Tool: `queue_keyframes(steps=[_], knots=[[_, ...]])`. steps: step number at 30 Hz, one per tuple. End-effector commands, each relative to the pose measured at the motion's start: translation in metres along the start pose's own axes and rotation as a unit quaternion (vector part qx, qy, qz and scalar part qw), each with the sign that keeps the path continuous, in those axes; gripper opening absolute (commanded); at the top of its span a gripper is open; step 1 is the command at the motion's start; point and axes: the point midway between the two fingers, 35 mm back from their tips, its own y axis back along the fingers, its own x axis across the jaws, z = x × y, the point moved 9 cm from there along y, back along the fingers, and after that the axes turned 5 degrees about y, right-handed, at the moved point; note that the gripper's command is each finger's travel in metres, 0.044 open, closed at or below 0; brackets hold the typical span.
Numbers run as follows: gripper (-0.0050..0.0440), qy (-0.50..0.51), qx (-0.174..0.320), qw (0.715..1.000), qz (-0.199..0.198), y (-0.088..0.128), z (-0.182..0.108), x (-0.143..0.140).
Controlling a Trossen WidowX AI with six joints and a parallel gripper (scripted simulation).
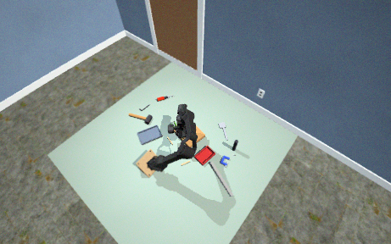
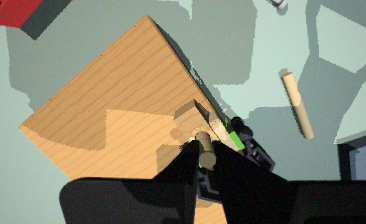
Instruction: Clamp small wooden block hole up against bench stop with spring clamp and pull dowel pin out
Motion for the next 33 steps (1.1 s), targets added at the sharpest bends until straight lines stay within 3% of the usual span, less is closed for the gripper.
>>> queue_keyframes(steps=[1, 17, 33], knots=[[0.0, -0.028, 0.0, 1.0, 0.0, 0.0007, -0.0001, 0.0001], [0.0, -0.005, 0.0, 1.0, 0.0, 0.0011, -0.0001, 0.0001], [0.0, 0.155, 0.0, 0.988, 0.0, 0.0016, -0.0001, 0.0001]])
